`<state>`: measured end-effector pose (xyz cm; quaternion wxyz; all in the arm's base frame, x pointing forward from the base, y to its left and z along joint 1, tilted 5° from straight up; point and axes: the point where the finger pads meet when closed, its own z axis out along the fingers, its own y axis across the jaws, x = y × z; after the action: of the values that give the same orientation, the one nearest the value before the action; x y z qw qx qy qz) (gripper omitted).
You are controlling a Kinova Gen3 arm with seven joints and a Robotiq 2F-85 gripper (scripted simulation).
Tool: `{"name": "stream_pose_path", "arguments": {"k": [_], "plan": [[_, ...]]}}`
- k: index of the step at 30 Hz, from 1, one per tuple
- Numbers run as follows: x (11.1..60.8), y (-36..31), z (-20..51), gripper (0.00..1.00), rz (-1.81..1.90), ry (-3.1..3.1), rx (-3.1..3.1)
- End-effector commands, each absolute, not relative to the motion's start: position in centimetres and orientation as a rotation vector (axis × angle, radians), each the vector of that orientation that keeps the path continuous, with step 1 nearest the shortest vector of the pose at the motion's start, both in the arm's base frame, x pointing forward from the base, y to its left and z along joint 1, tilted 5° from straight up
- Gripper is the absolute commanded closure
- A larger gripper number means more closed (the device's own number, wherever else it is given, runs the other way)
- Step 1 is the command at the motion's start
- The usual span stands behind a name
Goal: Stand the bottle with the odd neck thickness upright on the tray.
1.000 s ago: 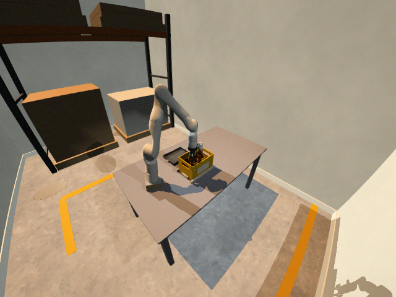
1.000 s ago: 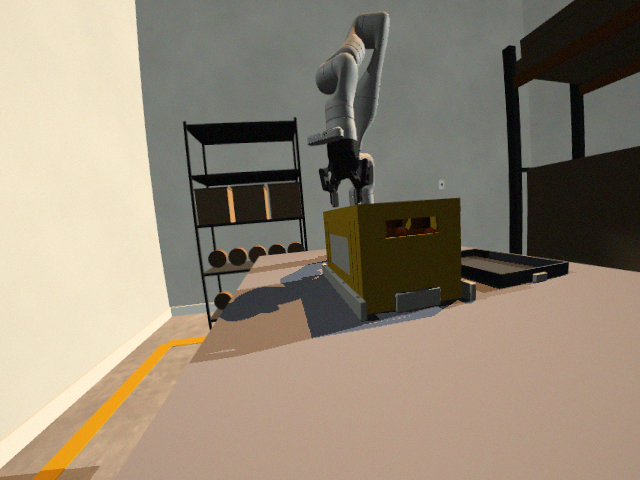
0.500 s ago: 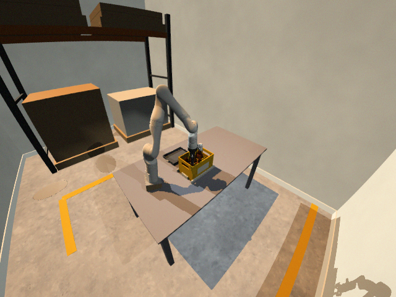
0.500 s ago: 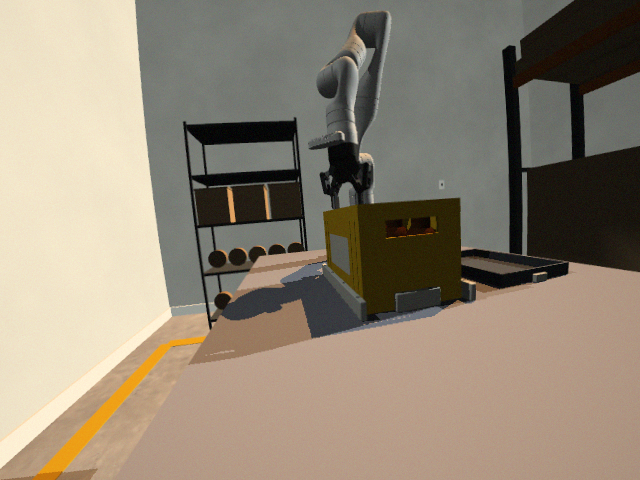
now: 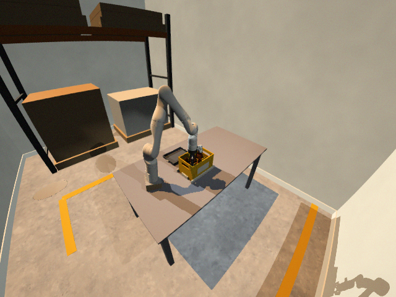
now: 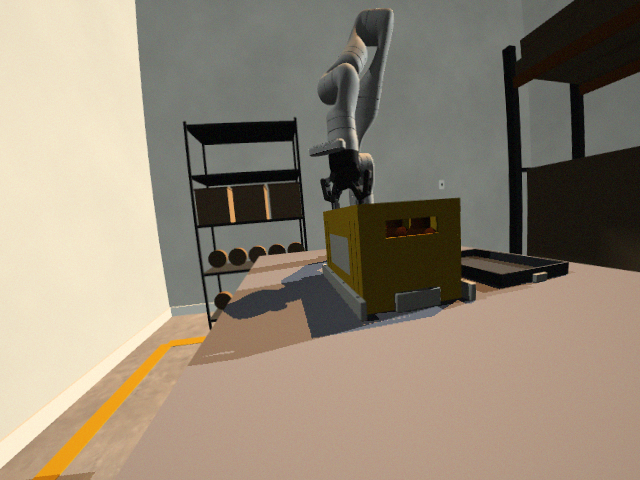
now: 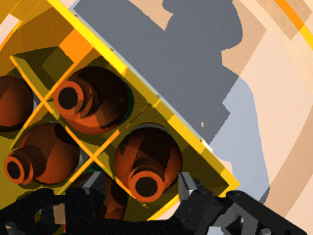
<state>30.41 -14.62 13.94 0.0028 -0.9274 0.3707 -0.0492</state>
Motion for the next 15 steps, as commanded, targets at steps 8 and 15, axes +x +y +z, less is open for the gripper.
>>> {"name": "stream_pose_path", "arguments": {"k": [8, 15], "plan": [[30.22, -14.90, 12.98, 0.36, -0.145, 1.176, -2.909], [30.26, -14.91, 12.54, 0.36, -0.145, 1.176, -2.909]]}}
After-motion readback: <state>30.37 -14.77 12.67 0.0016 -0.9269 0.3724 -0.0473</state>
